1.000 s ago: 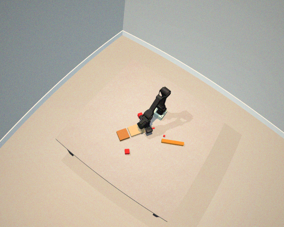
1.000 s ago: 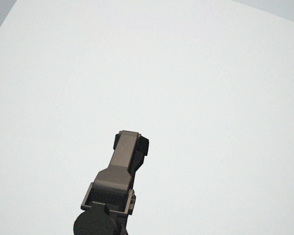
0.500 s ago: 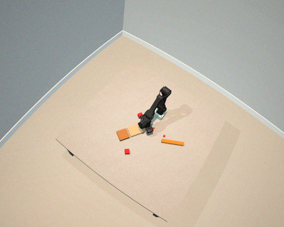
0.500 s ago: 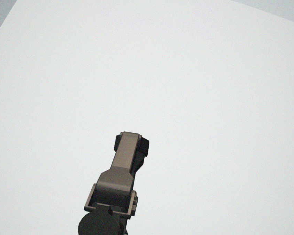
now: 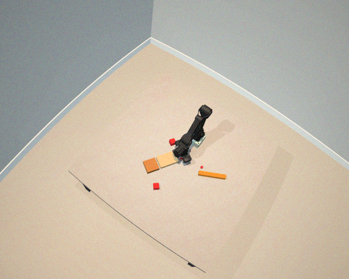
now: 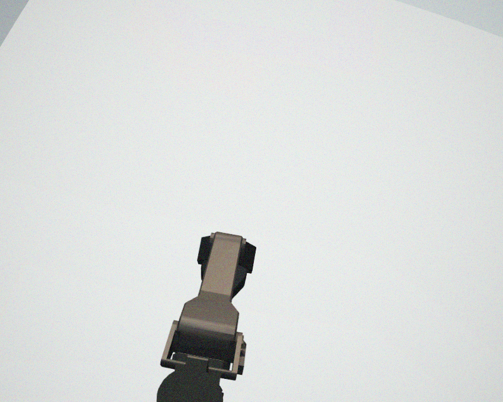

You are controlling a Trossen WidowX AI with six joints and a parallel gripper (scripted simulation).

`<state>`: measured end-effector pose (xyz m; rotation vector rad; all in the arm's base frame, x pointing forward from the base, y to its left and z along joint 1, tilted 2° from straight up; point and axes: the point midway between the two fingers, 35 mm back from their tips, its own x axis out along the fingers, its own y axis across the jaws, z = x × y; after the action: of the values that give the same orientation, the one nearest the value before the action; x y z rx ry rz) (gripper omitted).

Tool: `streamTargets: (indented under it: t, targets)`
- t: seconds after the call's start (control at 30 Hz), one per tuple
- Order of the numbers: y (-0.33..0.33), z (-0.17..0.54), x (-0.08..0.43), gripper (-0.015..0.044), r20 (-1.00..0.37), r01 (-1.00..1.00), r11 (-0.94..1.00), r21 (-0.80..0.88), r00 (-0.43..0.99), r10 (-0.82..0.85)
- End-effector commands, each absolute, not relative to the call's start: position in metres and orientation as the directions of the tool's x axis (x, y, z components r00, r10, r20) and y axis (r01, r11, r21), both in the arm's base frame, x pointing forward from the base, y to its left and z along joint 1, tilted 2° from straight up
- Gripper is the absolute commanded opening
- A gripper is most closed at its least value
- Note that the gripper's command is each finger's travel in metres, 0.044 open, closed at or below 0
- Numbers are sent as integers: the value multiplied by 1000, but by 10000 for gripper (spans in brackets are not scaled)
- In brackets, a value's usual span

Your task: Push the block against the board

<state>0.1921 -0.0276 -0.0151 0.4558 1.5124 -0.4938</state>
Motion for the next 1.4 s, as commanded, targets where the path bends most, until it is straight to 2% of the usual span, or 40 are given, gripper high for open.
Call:
streamTargets:
  t: [0.0,0.17,0.3,0.57,0.73,0.9,1.37]
  targets:
    - [-25,-16,186,0,-1000,572,820,-26,-8,-27]
    - [-23,-13,186,0,-1000,570,821,-22,-3,-24]
    - [-22,36,186,0,-1000,571,820,-26,-7,-26]
    - [-27,39,192,0,-1000,571,820,-26,-7,-27]
    - [-38,36,207,0,-1000,571,821,-26,-6,-28]
    - [-39,-16,205,0,-1000,571,821,-27,-7,-28]
    - [-47,-15,219,0,-1000,571,821,-26,-6,-28]
